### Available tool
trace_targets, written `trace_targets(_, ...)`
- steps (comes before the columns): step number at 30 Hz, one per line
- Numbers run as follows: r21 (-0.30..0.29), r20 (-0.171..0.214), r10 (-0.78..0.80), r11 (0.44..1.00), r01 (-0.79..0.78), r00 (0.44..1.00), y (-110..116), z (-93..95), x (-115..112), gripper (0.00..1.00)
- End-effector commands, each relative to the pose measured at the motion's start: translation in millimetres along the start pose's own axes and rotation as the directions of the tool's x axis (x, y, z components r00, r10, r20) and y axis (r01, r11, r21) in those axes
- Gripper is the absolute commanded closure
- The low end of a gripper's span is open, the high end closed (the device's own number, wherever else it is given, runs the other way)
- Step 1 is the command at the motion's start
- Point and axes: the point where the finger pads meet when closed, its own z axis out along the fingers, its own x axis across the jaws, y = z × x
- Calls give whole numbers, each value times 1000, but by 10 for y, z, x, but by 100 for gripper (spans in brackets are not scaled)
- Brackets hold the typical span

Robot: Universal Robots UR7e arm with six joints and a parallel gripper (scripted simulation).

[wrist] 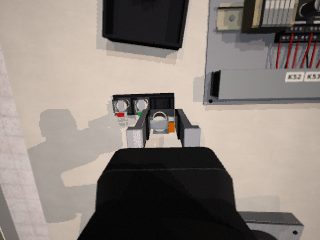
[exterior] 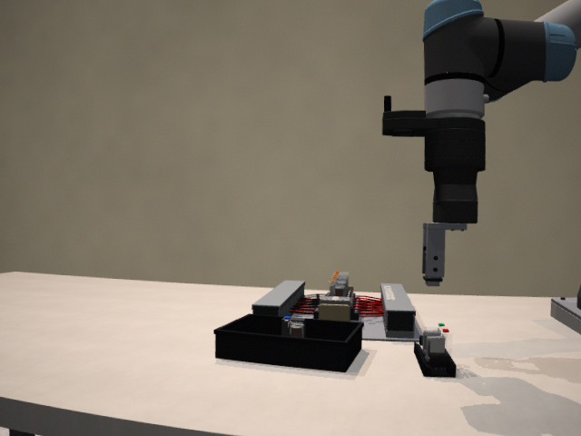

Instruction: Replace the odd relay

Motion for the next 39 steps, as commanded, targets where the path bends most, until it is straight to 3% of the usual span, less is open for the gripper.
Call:
trace_targets(1,1,1,-4,1000,4,1000,-4,-4,-1,100)
trace_targets(3,1,1,-4,1000,4,1000,-4,-4,-1,100)
trace_targets(8,1,0,-230,973,230,973,-4,-4,-1,100)
trace_targets(20,1,0,-230,973,230,973,-4,-4,-1,100)
trace_targets(25,1,0,-443,897,443,897,-4,-4,-1,100)
trace_targets(37,1,0,-443,897,443,897,-4,-4,-1,100)
trace_targets(39,1,-1,-521,854,521,854,-4,-4,-1,100)
